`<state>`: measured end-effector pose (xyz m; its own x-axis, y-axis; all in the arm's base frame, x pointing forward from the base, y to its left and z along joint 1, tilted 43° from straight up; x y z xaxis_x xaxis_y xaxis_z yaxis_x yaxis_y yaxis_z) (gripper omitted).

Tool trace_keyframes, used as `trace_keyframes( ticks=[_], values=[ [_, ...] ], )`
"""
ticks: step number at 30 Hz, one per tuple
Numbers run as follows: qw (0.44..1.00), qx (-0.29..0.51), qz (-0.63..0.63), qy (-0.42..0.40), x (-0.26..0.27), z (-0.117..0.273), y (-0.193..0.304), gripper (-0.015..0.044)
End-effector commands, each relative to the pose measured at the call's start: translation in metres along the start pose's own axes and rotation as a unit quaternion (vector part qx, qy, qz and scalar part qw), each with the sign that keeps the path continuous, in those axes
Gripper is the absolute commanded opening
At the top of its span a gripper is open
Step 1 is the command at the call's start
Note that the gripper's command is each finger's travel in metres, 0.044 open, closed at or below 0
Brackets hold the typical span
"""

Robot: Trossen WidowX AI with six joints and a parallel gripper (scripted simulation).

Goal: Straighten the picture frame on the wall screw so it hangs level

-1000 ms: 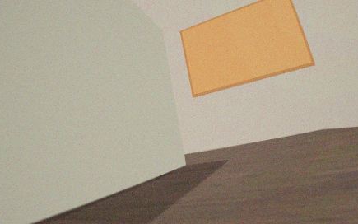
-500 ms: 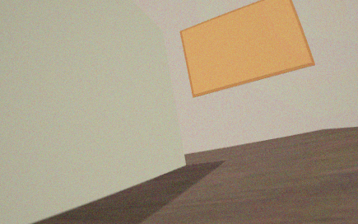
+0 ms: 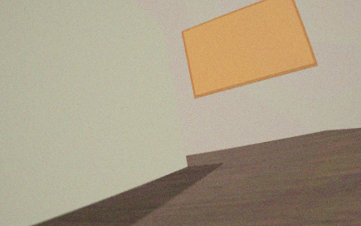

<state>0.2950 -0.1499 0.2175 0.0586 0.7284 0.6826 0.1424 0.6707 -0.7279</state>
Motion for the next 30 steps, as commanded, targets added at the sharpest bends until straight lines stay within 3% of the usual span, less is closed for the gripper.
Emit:
trace_keyframes(
  ticks=[1, 19, 29, 30],
  values=[
    [1.0, 0.0, -0.025, -0.001, -0.0003, 0.0, -0.0003, 0.0],
    [0.997, 0.0, -0.073, -0.001, -0.0019, 0.0001, -0.0006, 0.0],
    [0.998, 0.0, -0.063, 0.0, -0.0017, 0.0001, -0.0003, 0.026],
    [0.998, 0.0, -0.063, 0.0, -0.0017, 0.0001, -0.0003, 0.026]
  ],
)
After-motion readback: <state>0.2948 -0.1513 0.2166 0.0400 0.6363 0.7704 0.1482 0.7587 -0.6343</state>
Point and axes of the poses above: the point midway between the two fingers, 35 mm back from their tips, its own z axis back along the fingers, its own x axis across the jaws, y = z × x, the point moved 5 cm from there along z, back along the fingers, and after that the axes turned 4 degrees about -z, right-handed, at the moved point
